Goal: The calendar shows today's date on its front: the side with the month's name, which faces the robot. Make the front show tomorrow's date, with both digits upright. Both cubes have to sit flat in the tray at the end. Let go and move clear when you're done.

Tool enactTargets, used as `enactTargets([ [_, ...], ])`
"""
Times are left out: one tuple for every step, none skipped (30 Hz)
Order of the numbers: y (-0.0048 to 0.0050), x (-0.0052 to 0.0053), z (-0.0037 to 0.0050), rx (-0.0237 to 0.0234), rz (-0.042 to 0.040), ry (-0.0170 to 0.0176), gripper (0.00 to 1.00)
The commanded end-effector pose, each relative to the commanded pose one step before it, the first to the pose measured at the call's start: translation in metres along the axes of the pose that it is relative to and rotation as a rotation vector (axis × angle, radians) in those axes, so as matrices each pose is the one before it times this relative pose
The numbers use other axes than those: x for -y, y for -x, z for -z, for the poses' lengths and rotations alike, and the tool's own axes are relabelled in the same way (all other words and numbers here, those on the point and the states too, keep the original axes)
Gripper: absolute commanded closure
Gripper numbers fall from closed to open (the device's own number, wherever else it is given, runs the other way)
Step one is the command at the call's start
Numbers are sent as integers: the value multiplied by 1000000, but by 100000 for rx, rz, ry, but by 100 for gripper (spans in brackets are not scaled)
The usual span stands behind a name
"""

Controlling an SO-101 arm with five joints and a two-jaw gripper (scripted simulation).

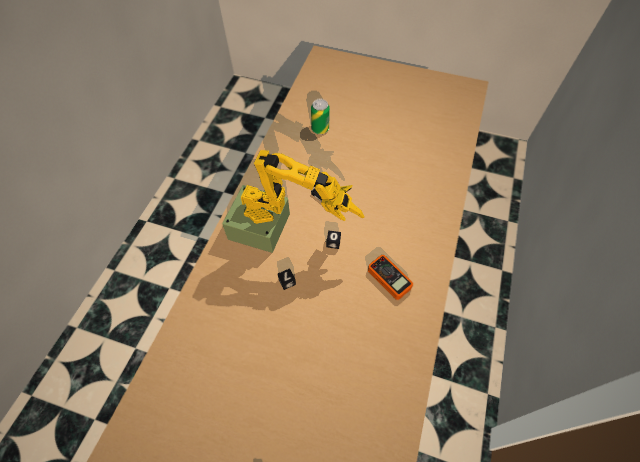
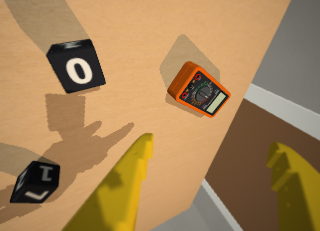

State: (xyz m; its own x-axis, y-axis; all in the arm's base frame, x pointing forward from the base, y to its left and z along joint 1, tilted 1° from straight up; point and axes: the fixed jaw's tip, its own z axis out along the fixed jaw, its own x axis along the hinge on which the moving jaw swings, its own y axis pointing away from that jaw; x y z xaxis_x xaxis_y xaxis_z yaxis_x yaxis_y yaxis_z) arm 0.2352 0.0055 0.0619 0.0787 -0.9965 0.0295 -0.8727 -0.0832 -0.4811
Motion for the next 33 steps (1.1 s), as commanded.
enactTargets([
  [-2538,-225,875,-483,4218,-1512,65],
  [-165,-116,-120,-19,917,1,65],
  [-135,-109,-96,-17,776,5,65],
  [-112,-84,-84,-15,638,2,65],
  [-89,-70,-66,-12,515,2,65],
  [-66,-56,-48,-10,396,-1,65],
  [-50,-36,-36,-8,292,3,65],
  [-33,-28,-30,-2,201,-1,65],
  [-22,-21,-12,-6,126,0,65],
  [-11,-7,-12,0,69,0,65],
  [-6,-1,0,0,25,0,65],
  [0,0,0,0,3,0,65],
  [0,0,0,0,0,0,65],
  [0,0,0,0,0,0,65],
  [2,-30,-28,2,0,19,65],
  [25,-175,-173,16,0,116,65],
  [69,-434,-442,44,1,289,65],
  [119,-799,-790,82,-2,528,65],
  [186,-1219,-1210,123,2,804,65],
  [258,-1678,-1663,167,-1,1109,65],
  [329,-2159,-2132,218,0,1423,65],
  [396,-2647,-2603,262,0,1737,65],
  [472,-3102,-3043,309,1,2039,65],
  [539,-3526,-3445,354,-1,2312,65],
  [591,-3906,-3809,388,-1,2557,65],
  [646,-4218,-4107,420,2,2761,65],
  [675,-4461,-4341,442,0,2918,65],
  [704,-4627,-4496,461,0,3025,65],
  [716,-4718,-4571,470,0,3082,65],
  [0,0,0,0,0,0,65],
  [0,0,0,0,0,0,65],
  [717,-4711,-4574,466,-2,3080,65],
  [704,-4633,-4497,462,1,3025,65],
])
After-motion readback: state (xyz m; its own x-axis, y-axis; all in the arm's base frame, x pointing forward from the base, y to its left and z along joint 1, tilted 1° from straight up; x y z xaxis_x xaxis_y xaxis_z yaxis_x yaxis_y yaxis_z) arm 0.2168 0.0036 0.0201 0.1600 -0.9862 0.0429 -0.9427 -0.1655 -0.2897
